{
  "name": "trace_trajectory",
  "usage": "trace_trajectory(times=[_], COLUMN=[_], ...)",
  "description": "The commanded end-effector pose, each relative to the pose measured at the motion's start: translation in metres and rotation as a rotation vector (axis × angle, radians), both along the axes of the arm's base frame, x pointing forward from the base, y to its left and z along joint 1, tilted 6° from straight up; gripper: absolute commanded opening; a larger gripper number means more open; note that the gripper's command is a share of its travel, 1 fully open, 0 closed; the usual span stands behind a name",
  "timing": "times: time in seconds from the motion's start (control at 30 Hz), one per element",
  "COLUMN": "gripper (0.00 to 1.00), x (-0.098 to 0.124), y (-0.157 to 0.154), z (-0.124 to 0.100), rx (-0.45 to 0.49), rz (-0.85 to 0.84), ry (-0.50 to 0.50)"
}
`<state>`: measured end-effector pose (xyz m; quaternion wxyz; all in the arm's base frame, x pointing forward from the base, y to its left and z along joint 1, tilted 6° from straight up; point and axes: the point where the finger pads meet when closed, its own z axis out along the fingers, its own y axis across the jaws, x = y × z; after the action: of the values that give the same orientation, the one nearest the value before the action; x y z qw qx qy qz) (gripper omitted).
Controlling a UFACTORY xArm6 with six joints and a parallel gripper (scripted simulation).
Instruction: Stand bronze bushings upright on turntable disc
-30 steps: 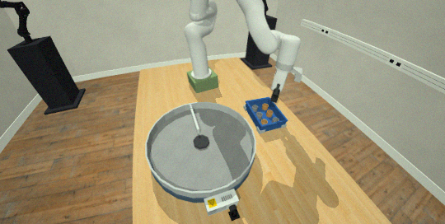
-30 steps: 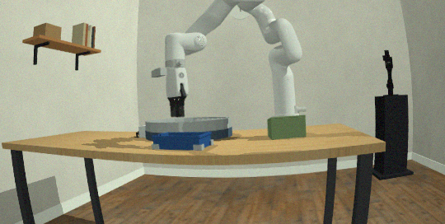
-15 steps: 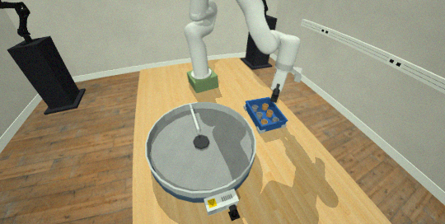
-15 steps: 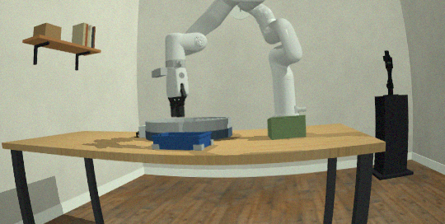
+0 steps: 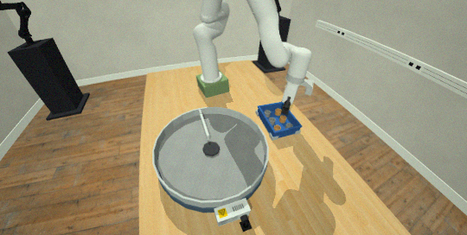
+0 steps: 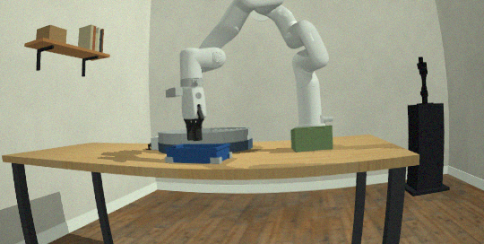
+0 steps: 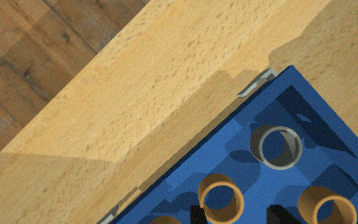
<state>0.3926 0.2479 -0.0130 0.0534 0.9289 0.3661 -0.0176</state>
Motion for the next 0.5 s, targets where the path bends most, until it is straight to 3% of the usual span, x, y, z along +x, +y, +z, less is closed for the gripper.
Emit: trace_trajectory(times=[0.0,0.47], gripper=[0.41,0.41], x=[0.0026,0.0027], y=[0.0003,-0.0002], z=[-0.0113,-0.0156], rx=[0.003,0.003], rz=[0.0,0.0], ry=[-0.006,-0.006])
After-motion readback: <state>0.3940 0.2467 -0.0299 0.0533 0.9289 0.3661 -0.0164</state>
